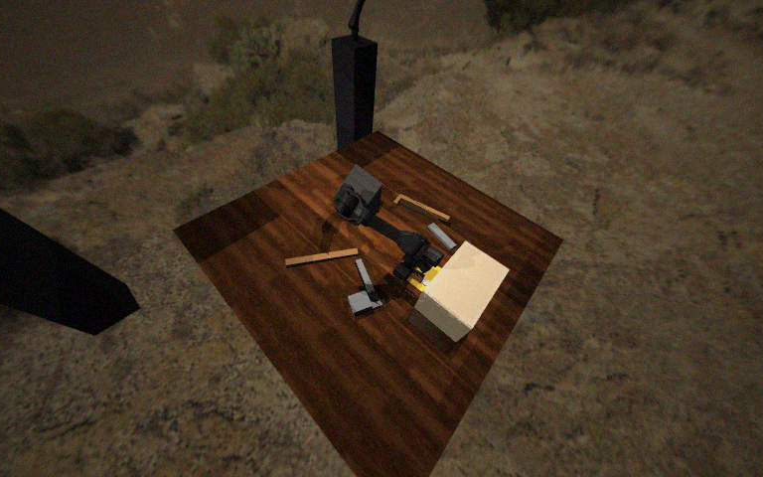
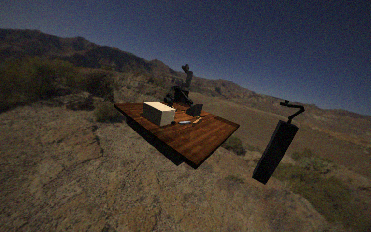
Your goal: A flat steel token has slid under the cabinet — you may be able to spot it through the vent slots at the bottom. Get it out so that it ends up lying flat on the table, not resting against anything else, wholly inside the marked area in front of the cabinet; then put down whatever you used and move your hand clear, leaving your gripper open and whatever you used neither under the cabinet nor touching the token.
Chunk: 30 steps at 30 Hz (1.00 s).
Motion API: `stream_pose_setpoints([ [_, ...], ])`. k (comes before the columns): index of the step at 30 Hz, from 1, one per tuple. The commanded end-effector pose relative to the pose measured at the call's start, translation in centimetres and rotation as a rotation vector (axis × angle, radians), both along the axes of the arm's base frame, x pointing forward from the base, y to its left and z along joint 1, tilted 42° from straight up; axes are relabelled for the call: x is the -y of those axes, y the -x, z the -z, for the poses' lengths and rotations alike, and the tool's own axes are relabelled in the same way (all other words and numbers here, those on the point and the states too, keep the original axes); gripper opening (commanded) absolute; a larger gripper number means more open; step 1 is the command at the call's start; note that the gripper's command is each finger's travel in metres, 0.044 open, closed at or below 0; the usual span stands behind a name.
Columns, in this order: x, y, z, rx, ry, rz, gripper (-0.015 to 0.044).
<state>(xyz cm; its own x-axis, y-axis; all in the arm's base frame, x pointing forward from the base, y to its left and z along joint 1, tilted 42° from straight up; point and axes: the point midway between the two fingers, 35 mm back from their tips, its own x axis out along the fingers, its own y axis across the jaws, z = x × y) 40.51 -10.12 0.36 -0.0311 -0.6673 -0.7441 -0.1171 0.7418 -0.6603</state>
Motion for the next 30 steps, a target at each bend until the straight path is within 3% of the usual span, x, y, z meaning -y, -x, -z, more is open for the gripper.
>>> stream_pose_setpoints([
  [1,-0.6,0.2,0.7,-0.01,-0.007,-0.006,0.0],
  [30,-0.8,1.3,0.8,-0.011,-0.007,-0.006,0.0],
])
